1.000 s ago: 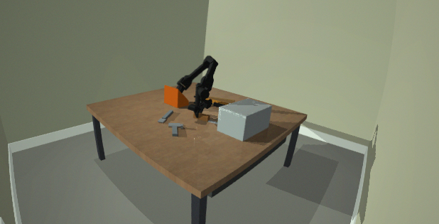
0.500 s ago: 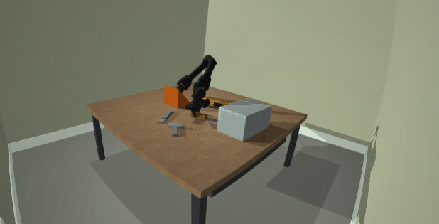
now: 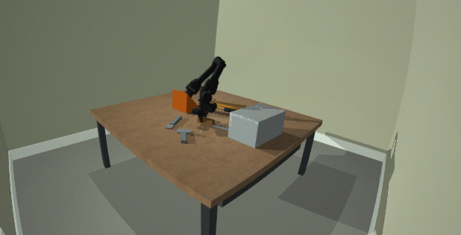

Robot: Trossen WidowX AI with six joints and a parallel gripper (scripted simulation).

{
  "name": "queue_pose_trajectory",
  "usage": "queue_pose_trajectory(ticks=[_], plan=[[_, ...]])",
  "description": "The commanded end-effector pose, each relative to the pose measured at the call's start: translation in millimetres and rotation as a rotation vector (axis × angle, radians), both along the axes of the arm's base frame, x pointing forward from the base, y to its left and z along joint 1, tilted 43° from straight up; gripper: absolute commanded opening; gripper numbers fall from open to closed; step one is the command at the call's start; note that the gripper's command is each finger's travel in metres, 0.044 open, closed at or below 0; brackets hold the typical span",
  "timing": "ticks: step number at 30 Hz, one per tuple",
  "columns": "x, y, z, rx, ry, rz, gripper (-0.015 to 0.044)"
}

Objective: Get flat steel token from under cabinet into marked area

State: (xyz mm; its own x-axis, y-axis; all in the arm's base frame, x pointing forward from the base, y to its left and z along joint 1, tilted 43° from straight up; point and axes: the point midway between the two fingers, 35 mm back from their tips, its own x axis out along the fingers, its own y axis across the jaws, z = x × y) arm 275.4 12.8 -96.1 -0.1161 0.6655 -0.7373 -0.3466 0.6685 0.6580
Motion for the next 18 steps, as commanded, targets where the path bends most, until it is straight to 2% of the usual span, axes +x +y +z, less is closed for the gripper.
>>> queue_pose_trajectory(ticks=[1,18], plan=[[-7,-2,-2,0.002,0.003,0.0,0.0],[-33,-12,-7,0.001,0.004,0.0,0.0]])
